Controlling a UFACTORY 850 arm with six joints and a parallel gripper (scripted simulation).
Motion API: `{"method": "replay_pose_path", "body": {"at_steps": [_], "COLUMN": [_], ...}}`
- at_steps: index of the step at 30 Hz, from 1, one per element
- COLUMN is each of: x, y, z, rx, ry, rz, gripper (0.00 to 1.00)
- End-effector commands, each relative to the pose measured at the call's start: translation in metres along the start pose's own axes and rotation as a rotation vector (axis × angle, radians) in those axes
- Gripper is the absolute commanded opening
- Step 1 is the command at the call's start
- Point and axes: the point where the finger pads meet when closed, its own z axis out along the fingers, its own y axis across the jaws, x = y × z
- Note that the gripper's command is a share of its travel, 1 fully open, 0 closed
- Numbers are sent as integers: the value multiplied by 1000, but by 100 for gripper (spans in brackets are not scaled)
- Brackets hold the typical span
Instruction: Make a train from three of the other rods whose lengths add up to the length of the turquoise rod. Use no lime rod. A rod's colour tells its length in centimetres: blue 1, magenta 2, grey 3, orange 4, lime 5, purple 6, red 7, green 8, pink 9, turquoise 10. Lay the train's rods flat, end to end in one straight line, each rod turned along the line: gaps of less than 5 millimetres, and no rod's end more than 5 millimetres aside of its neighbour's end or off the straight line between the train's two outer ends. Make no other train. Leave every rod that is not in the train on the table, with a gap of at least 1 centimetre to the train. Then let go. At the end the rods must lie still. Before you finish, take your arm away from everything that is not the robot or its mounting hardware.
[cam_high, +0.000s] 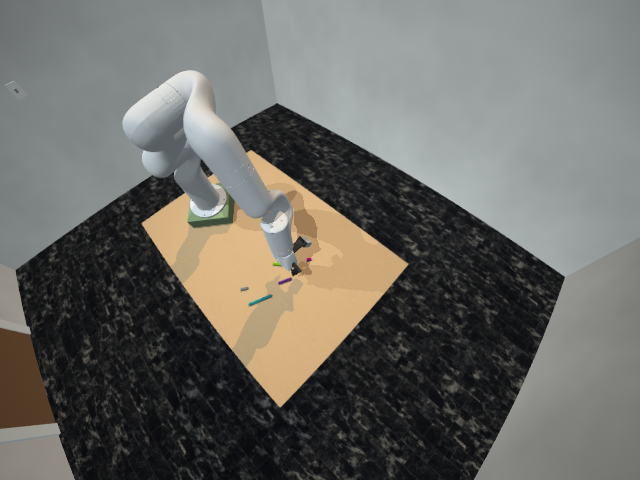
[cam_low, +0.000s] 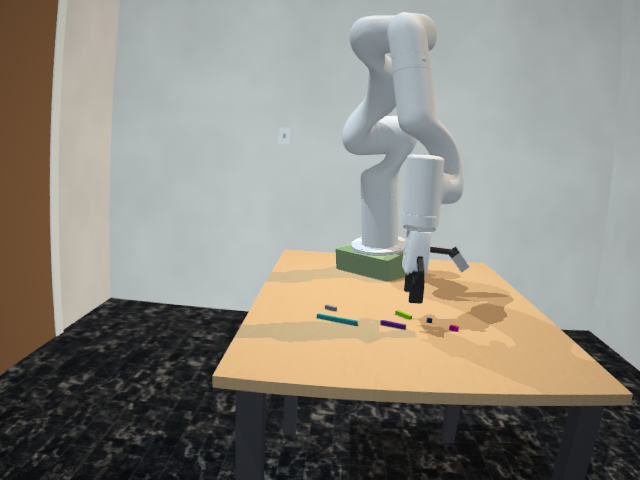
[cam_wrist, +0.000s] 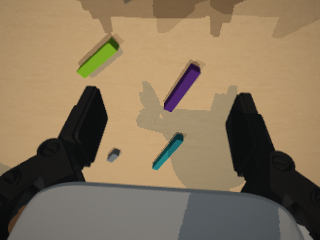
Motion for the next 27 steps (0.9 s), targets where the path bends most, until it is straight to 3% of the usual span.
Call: {"method": "replay_pose_path", "body": {"at_steps": [1, 13, 16, 18, 27], "x": [0, -3, -29, -29, -80], "y": [1, 0, -6, -6, -21], "z": [-1, -1, -1, -1, -2], "rx": [-2, -2, -1, -1, 0], "ry": [0, 0, 1, 1, 2], "rz": [0, 18, 180, 180, 510], "gripper": [100, 100, 100, 100, 100]}}
